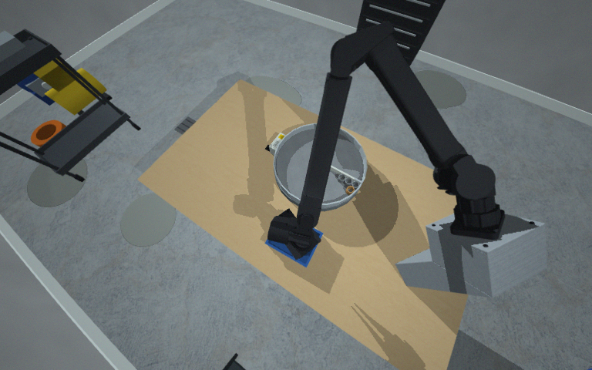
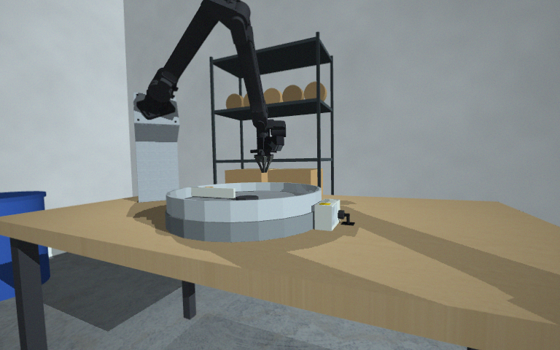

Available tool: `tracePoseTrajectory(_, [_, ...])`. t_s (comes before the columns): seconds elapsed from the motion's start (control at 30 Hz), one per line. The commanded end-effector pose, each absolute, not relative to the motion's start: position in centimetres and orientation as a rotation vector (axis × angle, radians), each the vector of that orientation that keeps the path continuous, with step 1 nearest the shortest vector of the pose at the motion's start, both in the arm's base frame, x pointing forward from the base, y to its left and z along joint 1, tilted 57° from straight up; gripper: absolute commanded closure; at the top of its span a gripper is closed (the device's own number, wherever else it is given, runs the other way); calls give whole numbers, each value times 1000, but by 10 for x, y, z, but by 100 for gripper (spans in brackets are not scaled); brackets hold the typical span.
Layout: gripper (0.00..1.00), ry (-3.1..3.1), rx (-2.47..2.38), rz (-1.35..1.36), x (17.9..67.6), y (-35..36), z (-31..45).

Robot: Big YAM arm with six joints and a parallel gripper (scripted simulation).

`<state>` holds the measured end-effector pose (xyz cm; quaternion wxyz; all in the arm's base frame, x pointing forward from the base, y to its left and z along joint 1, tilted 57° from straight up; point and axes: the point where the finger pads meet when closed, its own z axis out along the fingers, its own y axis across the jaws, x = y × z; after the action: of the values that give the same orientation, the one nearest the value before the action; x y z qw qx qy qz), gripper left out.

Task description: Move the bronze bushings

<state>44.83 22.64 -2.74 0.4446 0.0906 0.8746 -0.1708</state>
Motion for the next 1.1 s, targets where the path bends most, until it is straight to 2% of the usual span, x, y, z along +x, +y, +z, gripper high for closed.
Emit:
tracePoseTrajectory(0.0, [87, 2155, 234, -390, 444, 237, -16])
tracePoseTrajectory(1.07, [87, 2152, 249, -395, 448, 231, -15])
